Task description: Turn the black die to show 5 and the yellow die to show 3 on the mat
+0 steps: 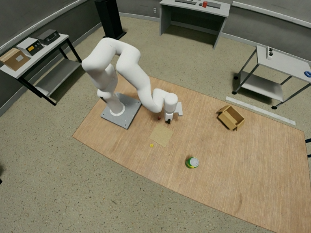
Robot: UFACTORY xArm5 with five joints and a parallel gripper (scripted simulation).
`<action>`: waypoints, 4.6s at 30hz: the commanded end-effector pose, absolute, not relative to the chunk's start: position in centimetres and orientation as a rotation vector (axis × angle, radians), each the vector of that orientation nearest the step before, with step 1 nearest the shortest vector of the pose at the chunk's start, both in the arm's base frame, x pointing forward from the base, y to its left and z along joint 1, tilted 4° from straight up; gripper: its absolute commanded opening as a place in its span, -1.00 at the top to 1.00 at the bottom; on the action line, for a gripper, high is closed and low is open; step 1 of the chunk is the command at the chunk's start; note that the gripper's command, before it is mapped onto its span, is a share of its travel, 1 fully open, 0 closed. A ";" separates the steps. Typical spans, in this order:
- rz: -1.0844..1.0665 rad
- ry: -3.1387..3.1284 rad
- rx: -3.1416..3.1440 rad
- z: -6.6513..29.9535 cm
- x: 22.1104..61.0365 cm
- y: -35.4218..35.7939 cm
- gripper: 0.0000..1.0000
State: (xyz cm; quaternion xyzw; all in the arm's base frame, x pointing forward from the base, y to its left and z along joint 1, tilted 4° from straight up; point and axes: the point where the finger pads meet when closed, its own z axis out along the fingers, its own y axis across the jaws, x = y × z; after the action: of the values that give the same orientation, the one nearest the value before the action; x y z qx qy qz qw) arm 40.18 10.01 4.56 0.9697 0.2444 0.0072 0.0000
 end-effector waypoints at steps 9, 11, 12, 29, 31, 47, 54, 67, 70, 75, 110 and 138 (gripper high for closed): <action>0.029 0.768 3.046 2.8 40.4 9.9 0.28; 0.029 0.768 3.046 2.6 40.4 9.9 0.28; 0.029 0.768 3.046 2.4 40.4 9.9 0.28; 0.029 0.768 3.046 1.6 40.4 9.9 0.28; 0.029 0.768 3.046 1.6 40.4 9.9 0.28; 0.029 0.768 3.046 1.6 40.4 9.9 0.28; 0.029 0.768 3.046 1.6 40.4 9.9 0.28; 0.029 0.768 3.046 1.6 40.4 9.9 0.28; 0.029 0.768 3.046 1.6 40.5 9.9 0.28; 0.029 0.768 3.046 1.6 40.5 9.8 0.28; 0.029 0.768 3.046 1.6 40.6 9.8 0.28; 0.029 0.768 3.046 -0.2 40.7 9.7 0.28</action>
State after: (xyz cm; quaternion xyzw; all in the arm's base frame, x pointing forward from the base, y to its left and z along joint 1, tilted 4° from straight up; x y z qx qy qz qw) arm 40.49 9.70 0.42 0.9697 0.2444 0.0075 0.0001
